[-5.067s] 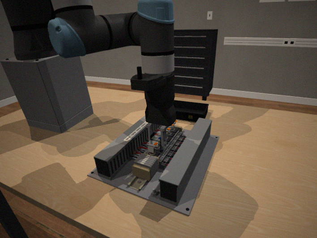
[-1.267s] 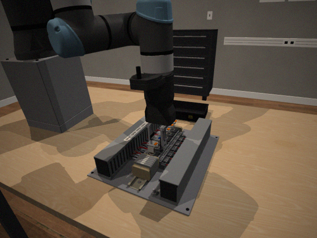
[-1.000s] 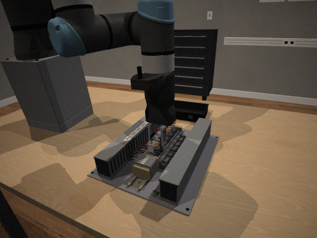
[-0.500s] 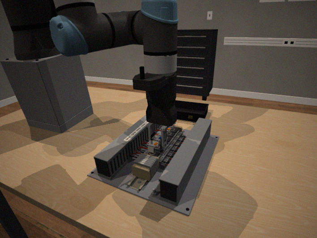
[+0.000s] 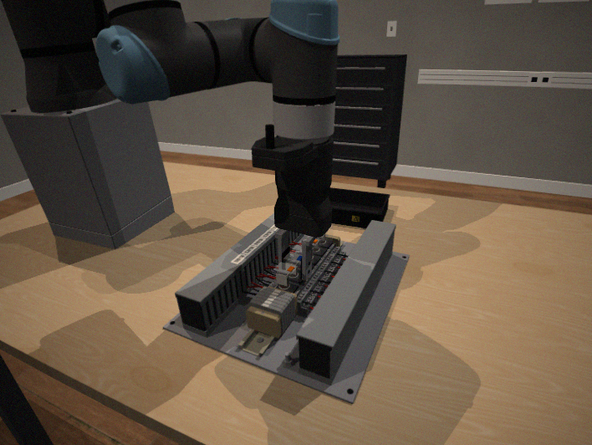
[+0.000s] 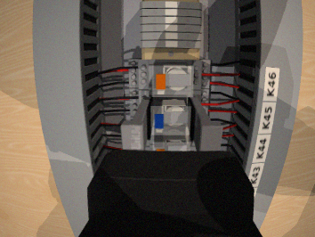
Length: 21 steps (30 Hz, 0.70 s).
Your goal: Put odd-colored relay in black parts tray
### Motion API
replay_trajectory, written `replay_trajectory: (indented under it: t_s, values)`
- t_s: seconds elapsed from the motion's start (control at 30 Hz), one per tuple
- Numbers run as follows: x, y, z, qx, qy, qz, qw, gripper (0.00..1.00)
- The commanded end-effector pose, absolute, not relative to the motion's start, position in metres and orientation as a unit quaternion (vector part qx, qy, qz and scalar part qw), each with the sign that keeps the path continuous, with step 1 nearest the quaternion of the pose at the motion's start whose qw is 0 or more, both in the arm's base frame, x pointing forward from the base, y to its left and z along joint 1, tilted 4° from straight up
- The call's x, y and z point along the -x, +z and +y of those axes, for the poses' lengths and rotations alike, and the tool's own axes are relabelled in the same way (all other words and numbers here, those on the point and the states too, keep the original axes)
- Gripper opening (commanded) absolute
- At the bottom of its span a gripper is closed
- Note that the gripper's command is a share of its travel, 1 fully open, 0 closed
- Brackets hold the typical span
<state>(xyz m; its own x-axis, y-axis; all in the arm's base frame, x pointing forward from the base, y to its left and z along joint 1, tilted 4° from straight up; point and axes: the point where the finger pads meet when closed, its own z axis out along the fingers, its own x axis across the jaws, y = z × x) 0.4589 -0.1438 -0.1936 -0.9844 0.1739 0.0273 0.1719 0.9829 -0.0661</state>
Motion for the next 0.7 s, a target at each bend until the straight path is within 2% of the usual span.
replay_trajectory:
  t_s: [0.0,0.67]
  values:
    - [-0.46,-0.1919,-0.1447,0.087,0.033,-0.995,0.018,0.0]
    - [-0.4608,-0.1918,-0.1449,0.088,0.032,-0.995,0.032,0.0]
